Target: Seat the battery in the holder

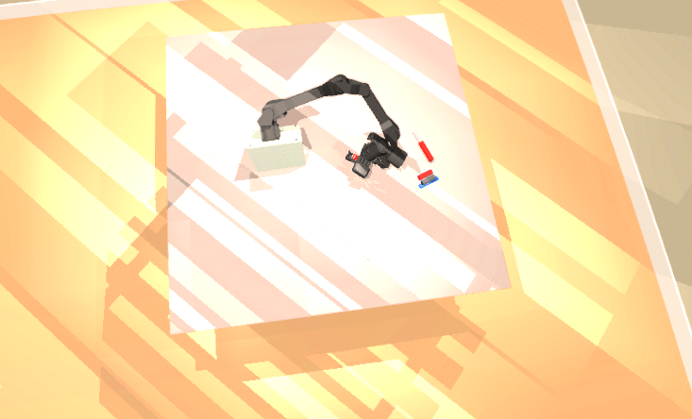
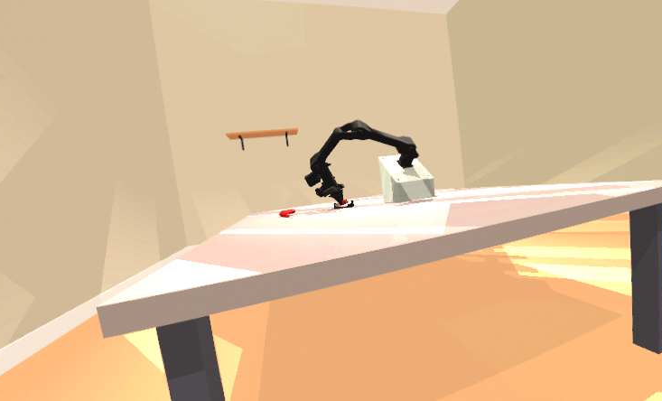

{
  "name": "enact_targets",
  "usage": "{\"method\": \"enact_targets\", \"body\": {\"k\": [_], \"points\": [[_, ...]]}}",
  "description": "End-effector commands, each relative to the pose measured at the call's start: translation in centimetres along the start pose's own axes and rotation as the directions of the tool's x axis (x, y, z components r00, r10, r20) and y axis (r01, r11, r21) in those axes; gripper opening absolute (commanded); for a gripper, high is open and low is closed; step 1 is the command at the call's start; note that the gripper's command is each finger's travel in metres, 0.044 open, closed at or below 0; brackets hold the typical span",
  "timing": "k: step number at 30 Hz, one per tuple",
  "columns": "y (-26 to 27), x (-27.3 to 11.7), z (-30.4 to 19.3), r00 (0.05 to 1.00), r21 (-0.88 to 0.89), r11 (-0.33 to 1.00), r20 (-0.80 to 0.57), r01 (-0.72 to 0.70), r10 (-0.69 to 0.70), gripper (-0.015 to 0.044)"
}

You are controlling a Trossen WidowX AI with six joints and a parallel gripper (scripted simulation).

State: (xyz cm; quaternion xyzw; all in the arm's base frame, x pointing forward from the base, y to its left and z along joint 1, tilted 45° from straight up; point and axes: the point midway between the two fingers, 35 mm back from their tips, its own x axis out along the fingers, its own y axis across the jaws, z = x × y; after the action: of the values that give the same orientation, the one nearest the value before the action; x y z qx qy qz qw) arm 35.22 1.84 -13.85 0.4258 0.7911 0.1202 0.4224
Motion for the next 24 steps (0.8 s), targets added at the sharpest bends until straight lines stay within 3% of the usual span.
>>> {"method": "enact_targets", "body": {"k": [1, 24], "points": [[-0.16, 0.04, 0.58, 0.999, -0.013, 1.000, 0.031, 0.011, -0.011, 0.0067], [-0.12, 0.31, 0.38, 0.994, -0.004, 1.000, 0.106, 0.019, -0.018, 0.0067]]}}
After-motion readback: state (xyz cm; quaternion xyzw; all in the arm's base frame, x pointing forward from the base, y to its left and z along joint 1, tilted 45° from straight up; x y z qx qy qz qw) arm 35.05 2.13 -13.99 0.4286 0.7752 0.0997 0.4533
